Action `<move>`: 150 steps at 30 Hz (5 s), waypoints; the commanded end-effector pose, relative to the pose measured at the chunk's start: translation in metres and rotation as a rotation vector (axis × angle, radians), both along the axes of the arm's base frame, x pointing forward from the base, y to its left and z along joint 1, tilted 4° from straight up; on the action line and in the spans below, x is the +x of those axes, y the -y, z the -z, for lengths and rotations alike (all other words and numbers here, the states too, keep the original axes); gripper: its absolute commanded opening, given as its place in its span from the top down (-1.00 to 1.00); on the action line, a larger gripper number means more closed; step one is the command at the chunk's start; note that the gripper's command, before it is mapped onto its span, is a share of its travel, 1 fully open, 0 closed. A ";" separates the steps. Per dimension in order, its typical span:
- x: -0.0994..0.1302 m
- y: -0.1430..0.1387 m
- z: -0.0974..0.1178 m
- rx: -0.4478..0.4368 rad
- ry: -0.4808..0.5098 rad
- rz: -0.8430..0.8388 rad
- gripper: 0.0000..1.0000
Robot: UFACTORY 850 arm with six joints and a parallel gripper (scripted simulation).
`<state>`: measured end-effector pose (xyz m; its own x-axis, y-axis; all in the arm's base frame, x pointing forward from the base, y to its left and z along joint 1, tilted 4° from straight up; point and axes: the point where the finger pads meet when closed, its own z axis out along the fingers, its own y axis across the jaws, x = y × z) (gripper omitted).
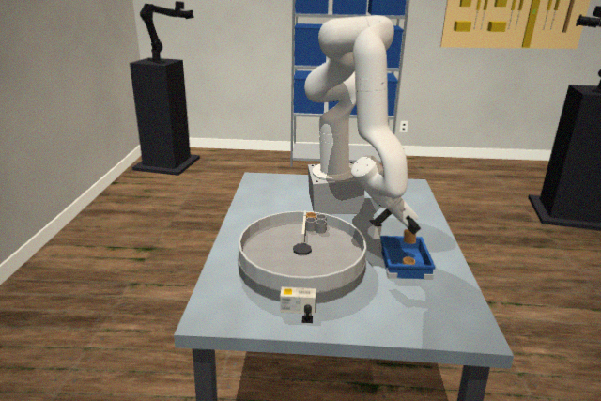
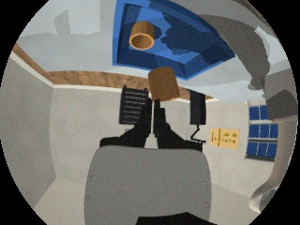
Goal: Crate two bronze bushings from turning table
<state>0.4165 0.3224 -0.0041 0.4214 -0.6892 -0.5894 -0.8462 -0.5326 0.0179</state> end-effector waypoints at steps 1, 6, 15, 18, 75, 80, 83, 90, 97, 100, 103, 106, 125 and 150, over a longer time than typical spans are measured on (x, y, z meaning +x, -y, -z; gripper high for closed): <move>0.000 -0.001 -0.019 0.000 0.000 -0.001 1.00; 0.000 -0.002 -0.023 0.000 0.000 -0.001 1.00; 0.000 -0.002 -0.023 0.000 0.000 -0.001 1.00; -0.001 -0.001 -0.023 0.000 0.000 -0.001 1.00; -0.059 0.017 0.036 0.000 0.000 -0.001 1.00; -0.059 0.018 0.038 0.000 0.000 -0.001 1.00; -0.059 0.018 0.041 0.000 0.000 -0.001 1.00; -0.058 0.019 0.051 0.000 0.000 -0.001 1.00; -0.058 0.019 0.061 0.000 0.000 -0.001 1.00; -0.058 0.019 0.066 0.000 0.000 -0.001 1.00; -0.058 0.020 0.070 0.000 0.000 -0.001 1.00; -0.058 0.020 0.073 0.000 0.000 -0.001 1.00; -0.058 0.020 0.077 0.000 0.000 -0.001 1.00; -0.057 0.021 0.081 0.000 0.000 -0.001 1.00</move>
<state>0.3581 0.3018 -0.0845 0.4206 -0.6888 -0.5904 -0.8458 -0.5331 0.0193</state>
